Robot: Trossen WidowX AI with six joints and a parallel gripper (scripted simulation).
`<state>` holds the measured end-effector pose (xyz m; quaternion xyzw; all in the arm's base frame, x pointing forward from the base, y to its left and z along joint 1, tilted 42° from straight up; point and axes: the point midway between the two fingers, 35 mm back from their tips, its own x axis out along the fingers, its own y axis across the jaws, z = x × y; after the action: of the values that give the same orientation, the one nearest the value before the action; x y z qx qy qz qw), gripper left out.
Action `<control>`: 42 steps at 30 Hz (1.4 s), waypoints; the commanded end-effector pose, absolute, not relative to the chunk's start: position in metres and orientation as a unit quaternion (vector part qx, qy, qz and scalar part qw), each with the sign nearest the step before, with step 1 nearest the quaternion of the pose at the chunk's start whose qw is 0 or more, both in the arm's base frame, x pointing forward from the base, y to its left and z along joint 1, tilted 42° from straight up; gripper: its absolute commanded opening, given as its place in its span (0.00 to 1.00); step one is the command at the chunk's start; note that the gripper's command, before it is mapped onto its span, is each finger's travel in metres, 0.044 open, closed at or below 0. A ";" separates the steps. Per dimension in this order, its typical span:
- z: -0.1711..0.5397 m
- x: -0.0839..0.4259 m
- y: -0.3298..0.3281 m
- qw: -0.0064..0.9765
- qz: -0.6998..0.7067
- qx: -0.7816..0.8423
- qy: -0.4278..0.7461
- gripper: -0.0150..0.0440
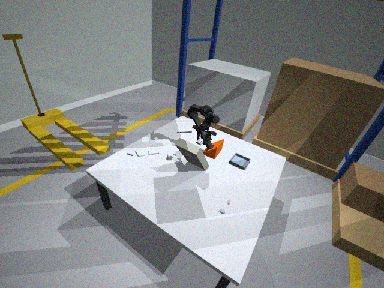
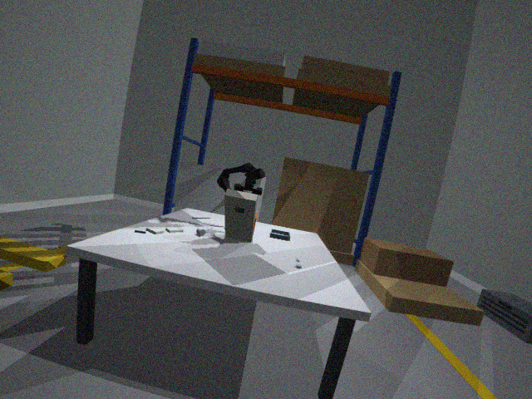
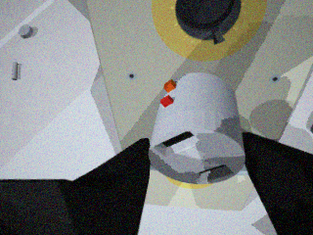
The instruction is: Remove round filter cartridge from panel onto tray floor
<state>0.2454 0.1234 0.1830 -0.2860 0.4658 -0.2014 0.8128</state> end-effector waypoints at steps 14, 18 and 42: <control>0.173 0.246 0.167 0.813 -0.211 -0.274 0.468 0.25; 0.161 0.250 0.178 0.811 -0.223 -0.269 0.469 0.25; 0.071 0.211 0.258 0.723 -0.003 -0.382 0.575 0.25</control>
<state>0.2207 0.2446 0.0841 -0.3609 0.5632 -0.0513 0.7415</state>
